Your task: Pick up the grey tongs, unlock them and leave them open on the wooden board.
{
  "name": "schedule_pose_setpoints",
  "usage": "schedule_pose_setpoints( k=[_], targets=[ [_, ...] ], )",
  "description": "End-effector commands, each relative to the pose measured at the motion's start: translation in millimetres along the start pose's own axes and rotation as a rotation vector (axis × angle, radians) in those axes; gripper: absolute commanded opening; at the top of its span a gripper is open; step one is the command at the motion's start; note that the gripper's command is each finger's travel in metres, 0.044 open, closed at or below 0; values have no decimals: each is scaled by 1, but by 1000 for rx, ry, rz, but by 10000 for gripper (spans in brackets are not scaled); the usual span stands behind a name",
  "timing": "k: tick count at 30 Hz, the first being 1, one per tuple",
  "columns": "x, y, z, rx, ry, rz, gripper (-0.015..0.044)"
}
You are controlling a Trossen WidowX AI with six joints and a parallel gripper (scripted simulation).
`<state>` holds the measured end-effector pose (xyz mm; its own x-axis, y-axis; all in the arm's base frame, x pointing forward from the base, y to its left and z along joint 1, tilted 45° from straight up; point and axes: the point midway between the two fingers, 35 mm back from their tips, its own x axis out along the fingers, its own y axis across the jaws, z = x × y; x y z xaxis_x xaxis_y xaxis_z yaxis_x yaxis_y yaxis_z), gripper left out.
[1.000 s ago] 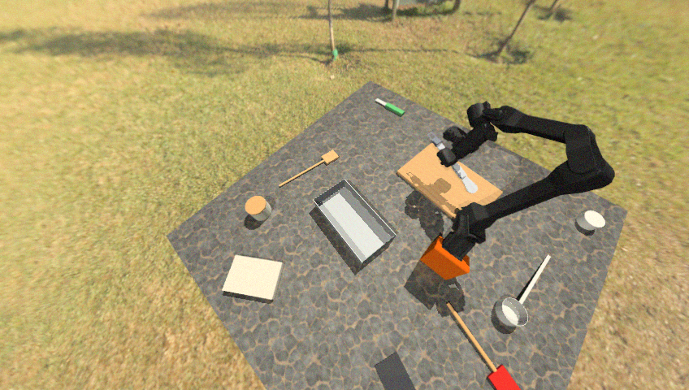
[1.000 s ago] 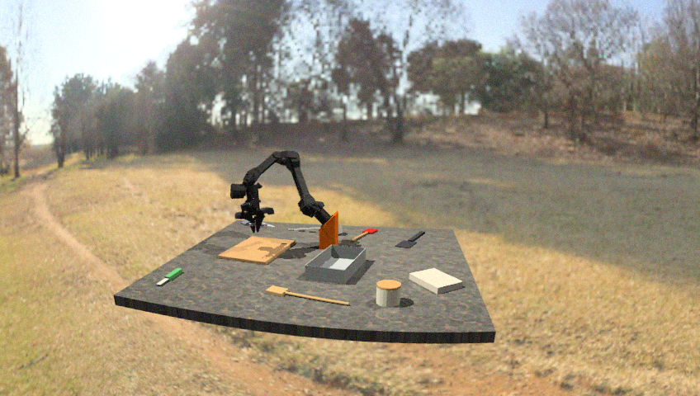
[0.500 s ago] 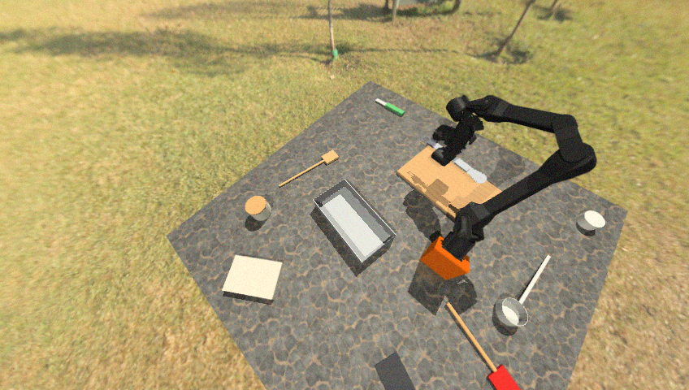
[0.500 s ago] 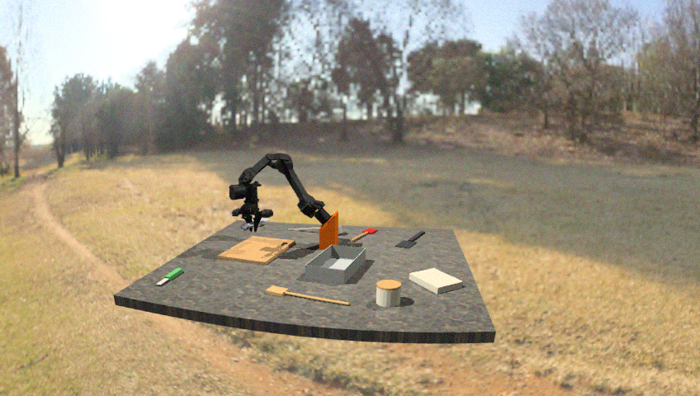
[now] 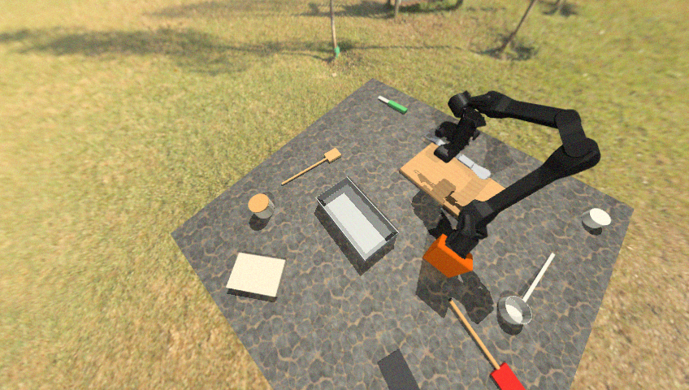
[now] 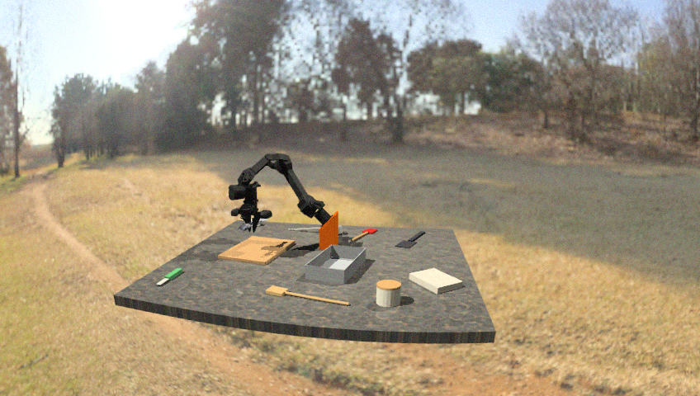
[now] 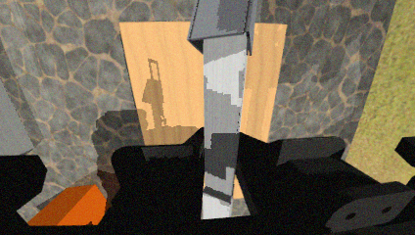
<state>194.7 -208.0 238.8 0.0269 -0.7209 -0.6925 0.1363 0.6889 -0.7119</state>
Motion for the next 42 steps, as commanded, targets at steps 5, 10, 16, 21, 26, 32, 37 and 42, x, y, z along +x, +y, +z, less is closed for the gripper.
schedule_pose_setpoints(
  k=[5,10,16,21,26,32,37,42],
  targets=[
    [13,1,1,-4,3,3,-150],
    [21,1,1,-4,3,3,-150],
    [31,1,1,-4,3,2,-150],
    [39,1,1,-5,2,1,-150],
    [47,1,0,-5,2,0,-150],
    [57,0,-1,-6,2,-2,-150],
    [59,0,-1,-6,2,-3,-150],
    [57,-2,0,1,-1,-8,-71]
  ],
)
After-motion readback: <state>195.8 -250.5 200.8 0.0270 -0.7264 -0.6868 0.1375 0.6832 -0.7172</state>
